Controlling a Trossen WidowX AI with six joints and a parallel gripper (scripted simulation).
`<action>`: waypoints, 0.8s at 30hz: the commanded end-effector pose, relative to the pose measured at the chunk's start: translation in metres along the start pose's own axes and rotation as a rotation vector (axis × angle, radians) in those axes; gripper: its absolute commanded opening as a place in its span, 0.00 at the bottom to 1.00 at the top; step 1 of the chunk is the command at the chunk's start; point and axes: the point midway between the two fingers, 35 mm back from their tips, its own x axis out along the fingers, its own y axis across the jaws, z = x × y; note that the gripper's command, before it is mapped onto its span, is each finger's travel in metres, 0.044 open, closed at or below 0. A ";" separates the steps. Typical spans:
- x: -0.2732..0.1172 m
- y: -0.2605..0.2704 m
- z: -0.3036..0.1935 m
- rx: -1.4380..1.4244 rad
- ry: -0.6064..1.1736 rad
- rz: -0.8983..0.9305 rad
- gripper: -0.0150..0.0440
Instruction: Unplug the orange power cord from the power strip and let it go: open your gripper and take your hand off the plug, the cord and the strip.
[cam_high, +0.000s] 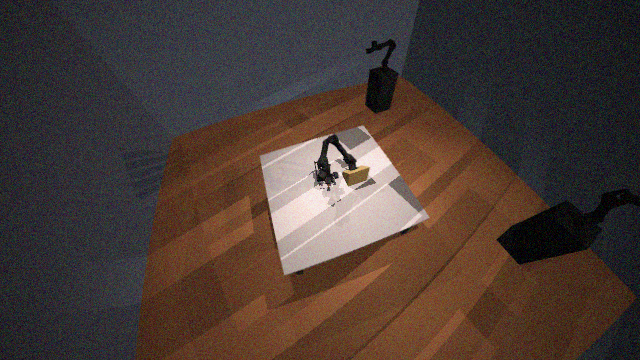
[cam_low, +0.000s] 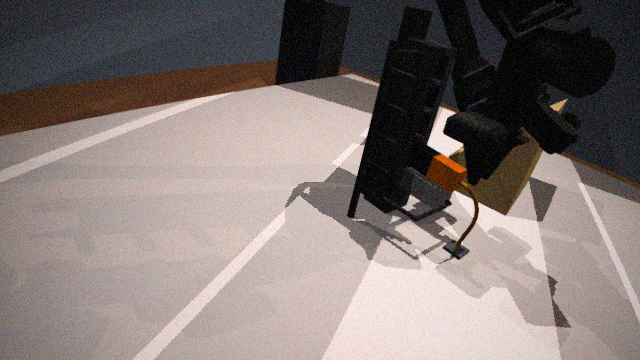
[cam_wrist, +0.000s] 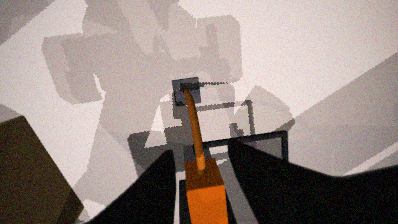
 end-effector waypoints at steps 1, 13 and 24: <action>-0.007 0.000 0.000 -0.006 0.002 -0.007 0.53; -0.007 0.000 -0.012 -0.007 0.002 -0.007 0.53; -0.007 0.001 -0.030 -0.007 0.004 -0.007 0.53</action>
